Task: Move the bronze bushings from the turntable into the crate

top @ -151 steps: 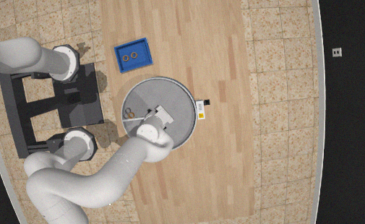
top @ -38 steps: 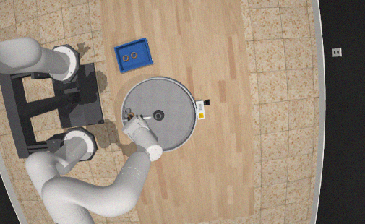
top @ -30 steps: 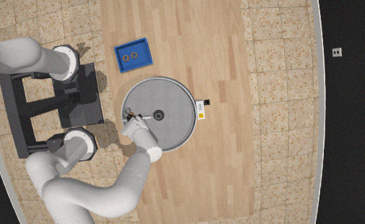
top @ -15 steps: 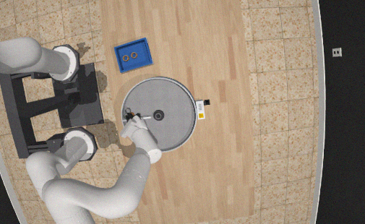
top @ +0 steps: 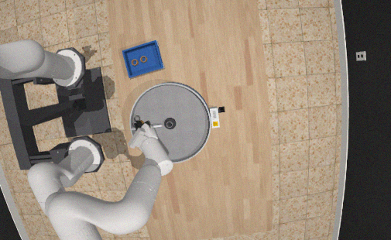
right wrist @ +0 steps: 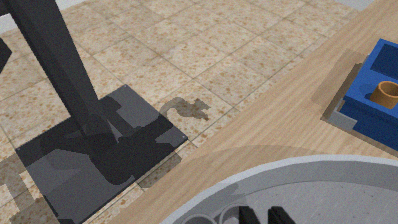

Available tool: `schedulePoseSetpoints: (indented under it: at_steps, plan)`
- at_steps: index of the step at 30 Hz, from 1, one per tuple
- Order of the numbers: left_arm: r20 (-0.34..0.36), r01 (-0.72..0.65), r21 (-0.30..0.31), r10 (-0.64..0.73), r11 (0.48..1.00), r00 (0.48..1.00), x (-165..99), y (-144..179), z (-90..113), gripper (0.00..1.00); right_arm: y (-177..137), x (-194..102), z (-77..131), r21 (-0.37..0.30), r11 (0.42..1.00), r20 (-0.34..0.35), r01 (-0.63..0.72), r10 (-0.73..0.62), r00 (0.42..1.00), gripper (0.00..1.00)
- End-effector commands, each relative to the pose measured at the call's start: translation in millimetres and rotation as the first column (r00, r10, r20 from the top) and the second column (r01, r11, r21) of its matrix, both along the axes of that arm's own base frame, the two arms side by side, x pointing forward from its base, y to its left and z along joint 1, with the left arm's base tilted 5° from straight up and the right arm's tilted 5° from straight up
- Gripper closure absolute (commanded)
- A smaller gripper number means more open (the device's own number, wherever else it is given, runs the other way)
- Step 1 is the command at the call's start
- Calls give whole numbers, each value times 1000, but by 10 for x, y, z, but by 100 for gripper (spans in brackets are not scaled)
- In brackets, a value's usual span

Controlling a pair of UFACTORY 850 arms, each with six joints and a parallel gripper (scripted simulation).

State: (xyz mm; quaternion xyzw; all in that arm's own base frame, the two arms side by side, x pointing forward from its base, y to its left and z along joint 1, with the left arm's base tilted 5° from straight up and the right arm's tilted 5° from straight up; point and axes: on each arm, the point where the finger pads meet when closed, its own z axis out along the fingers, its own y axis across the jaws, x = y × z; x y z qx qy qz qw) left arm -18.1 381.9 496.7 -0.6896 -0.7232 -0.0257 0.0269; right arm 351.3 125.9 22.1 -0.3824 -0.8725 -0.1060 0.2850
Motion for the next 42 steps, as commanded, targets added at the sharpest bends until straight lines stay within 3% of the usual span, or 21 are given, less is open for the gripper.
schedulePoseSetpoints:
  at_steps: [1, 15, 22, 42]
  plan:
    - [0, 0, 2, 0, 1000, 1000, 0, 4, 11, 0, 2, 6, 4, 1, 1000, 1, -1, 1, 1000, 89]
    - [0, 0, 2, 0, 1000, 1000, 0, 4, 11, 0, 2, 6, 1, 1, 1000, 2, -1, 1, 1000, 89]
    - [0, 0, 2, 0, 1000, 1000, 0, 4, 11, 0, -11, 18, -231, -2, 1000, 4, -2, 2, 1000, 89]
    - [0, 0, 2, 0, 1000, 1000, 0, 4, 11, 0, -17, 21, -321, -2, 1000, 4, -2, 2, 1000, 89]
